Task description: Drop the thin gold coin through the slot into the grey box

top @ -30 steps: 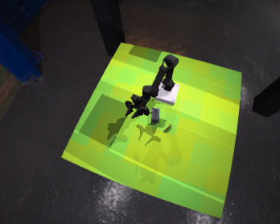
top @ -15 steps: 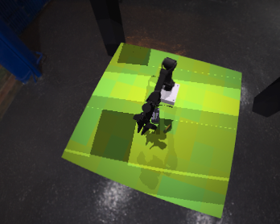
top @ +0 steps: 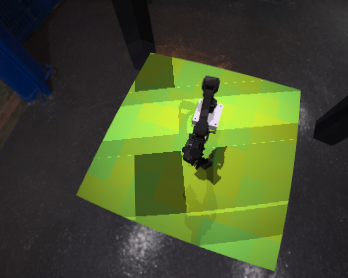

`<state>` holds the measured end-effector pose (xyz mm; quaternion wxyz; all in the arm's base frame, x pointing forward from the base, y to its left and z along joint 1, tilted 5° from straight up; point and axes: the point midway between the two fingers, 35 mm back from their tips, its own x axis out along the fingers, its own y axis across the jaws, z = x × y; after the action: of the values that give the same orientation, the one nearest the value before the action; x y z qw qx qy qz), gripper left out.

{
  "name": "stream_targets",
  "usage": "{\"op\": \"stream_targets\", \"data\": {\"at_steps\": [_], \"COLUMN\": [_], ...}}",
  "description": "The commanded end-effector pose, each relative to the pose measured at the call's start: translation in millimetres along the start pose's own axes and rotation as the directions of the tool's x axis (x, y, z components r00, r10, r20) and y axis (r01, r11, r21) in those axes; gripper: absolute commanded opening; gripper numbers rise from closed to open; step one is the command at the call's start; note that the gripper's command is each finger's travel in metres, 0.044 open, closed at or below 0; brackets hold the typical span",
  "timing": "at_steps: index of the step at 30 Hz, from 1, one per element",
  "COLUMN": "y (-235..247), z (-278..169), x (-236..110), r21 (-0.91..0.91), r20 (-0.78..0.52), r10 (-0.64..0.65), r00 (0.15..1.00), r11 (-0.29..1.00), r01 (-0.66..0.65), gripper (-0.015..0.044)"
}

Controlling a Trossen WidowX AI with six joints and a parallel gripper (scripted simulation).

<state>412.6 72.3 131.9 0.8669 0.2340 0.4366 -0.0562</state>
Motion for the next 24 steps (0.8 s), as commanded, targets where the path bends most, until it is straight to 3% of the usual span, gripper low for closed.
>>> {"op": "stream_targets", "data": {"at_steps": [1,6,11,19,24], "y": [14.9,14.3,14.2,16.7,5.8], "z": [-71.8,-101.1,-102.1,-99.9,-113.4], "x": [-28.7,-52.6,-53.6,-48.2,-21.1], "r21": [-0.109,-0.192,-0.195,-0.195,-0.195], "r20": [-0.309,-0.414,-0.418,-0.417,-0.417], "r10": [-0.211,-0.328,-0.333,-0.333,-0.333], "r00": [0.927,0.849,0.846,0.846,0.846], "r11": [0.976,0.943,0.942,0.942,0.942], "r01": [0.186,0.271,0.274,0.274,0.274], "gripper": [0.0161,0.0161,0.0161,0.0161,0.0161]}}
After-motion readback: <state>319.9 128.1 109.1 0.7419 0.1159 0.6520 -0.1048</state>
